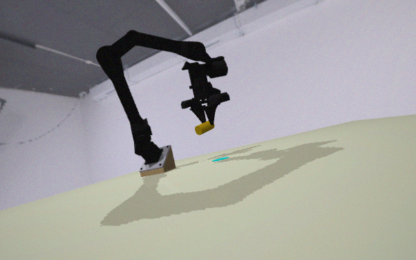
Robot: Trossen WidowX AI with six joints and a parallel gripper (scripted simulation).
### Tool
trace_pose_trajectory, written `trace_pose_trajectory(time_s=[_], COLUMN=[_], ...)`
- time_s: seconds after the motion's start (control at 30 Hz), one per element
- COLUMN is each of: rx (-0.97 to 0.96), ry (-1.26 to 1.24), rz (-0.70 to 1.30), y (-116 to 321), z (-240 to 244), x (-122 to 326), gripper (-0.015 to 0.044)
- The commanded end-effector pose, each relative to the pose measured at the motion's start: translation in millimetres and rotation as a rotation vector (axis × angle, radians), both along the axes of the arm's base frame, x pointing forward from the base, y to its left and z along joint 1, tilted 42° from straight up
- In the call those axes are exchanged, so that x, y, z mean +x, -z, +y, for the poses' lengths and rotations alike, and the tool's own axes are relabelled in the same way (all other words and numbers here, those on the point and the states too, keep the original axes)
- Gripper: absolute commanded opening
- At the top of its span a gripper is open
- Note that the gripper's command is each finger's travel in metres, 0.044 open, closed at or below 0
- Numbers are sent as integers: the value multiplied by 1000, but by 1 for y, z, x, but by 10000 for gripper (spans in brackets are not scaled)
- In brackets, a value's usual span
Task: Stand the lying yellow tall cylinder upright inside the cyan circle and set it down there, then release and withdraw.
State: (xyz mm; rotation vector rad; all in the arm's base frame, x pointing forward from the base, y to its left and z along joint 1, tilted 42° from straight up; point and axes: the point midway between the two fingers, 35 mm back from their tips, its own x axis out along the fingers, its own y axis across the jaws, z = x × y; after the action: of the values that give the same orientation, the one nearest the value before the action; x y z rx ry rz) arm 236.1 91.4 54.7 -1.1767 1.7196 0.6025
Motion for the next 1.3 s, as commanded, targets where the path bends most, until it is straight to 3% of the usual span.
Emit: trace_pose_trajectory(time_s=[0.0, 1.27], rx=[35, 308], ry=[6, 39], rz=[3, 2], y=[1, 8], z=[-1, -7], x=[-2, -8], gripper=[105, 105])
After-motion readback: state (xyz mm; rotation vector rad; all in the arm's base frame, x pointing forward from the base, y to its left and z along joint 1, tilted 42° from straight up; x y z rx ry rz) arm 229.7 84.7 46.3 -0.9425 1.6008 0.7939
